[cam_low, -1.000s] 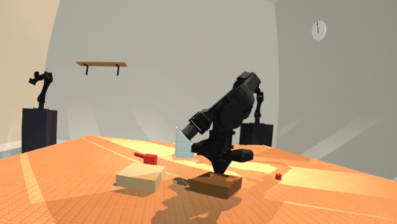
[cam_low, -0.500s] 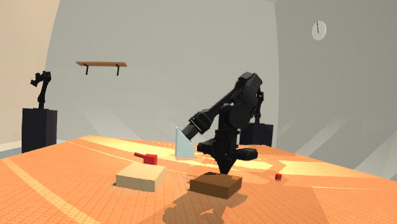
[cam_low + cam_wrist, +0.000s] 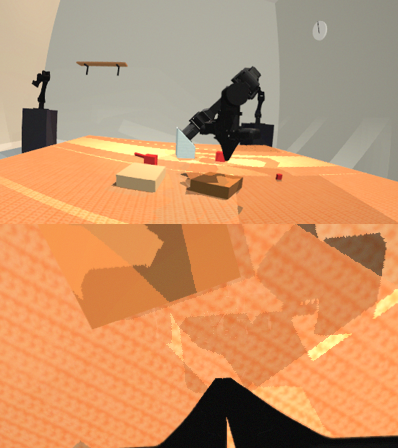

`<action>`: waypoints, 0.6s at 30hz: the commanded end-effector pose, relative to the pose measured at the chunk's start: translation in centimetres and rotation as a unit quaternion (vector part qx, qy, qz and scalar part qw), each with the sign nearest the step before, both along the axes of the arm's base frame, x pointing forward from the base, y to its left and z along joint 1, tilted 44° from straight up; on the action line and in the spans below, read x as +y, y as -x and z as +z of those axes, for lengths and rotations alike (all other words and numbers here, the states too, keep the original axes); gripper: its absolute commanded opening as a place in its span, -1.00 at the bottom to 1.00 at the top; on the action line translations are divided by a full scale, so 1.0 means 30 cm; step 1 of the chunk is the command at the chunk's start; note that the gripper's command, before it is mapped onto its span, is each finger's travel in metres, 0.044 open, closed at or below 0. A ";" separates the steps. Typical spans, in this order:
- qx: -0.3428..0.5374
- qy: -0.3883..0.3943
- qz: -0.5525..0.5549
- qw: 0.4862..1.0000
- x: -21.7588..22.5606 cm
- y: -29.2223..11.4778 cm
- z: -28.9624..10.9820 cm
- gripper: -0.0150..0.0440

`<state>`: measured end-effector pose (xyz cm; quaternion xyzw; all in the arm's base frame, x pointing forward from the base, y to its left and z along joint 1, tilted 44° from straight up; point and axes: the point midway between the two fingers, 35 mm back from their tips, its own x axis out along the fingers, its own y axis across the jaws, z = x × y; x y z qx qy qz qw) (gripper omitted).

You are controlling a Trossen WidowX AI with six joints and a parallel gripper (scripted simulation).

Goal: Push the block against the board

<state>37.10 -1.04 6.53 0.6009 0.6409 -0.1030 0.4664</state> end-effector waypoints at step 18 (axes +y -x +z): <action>-0.083 0.020 0.094 0.992 0.055 -0.041 -0.181 -0.49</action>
